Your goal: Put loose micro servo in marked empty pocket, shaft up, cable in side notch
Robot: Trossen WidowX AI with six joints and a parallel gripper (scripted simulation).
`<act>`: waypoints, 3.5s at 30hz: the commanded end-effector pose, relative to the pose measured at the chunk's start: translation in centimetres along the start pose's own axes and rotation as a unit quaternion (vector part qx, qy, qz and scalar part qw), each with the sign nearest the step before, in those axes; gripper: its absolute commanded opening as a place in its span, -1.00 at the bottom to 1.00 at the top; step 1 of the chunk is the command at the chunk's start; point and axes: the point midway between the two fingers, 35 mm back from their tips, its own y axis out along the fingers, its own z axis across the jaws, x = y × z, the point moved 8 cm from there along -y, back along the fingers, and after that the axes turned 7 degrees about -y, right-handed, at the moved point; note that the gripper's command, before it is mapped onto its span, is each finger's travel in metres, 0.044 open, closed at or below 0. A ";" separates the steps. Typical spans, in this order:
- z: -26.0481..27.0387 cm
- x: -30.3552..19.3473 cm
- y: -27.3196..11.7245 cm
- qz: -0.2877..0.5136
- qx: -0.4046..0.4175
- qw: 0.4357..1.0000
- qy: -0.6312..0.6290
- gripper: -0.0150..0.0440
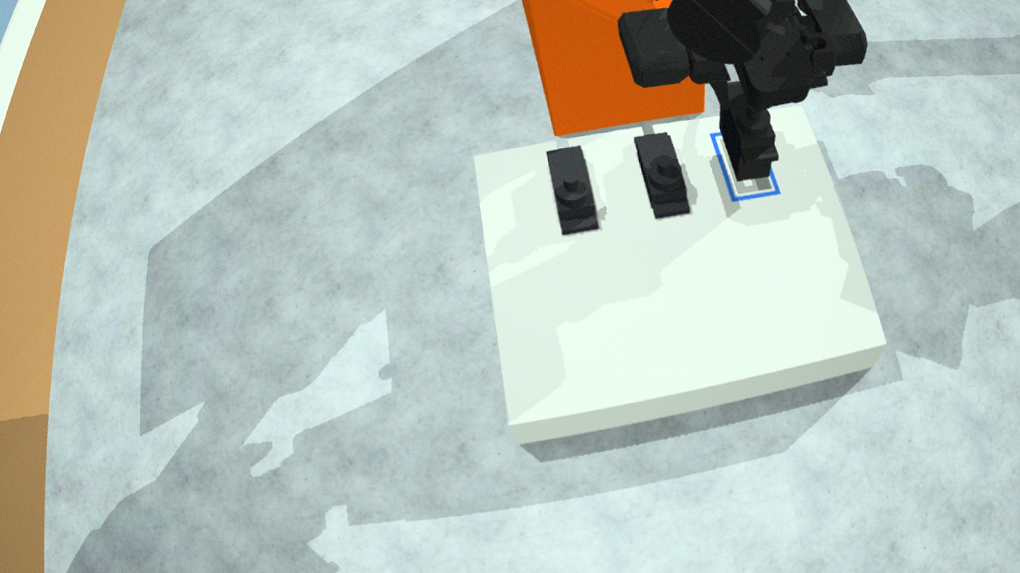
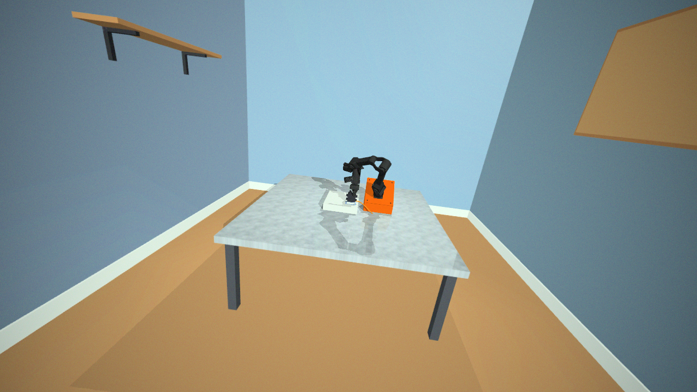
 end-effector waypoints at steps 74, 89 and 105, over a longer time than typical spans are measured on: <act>0.2 0.2 5.7 -0.005 0.002 1.000 0.000 -0.49; 0.2 -0.2 2.3 -0.005 0.001 1.000 0.000 0.14; -0.6 7.1 -2.2 -0.006 0.000 1.000 -0.001 1.00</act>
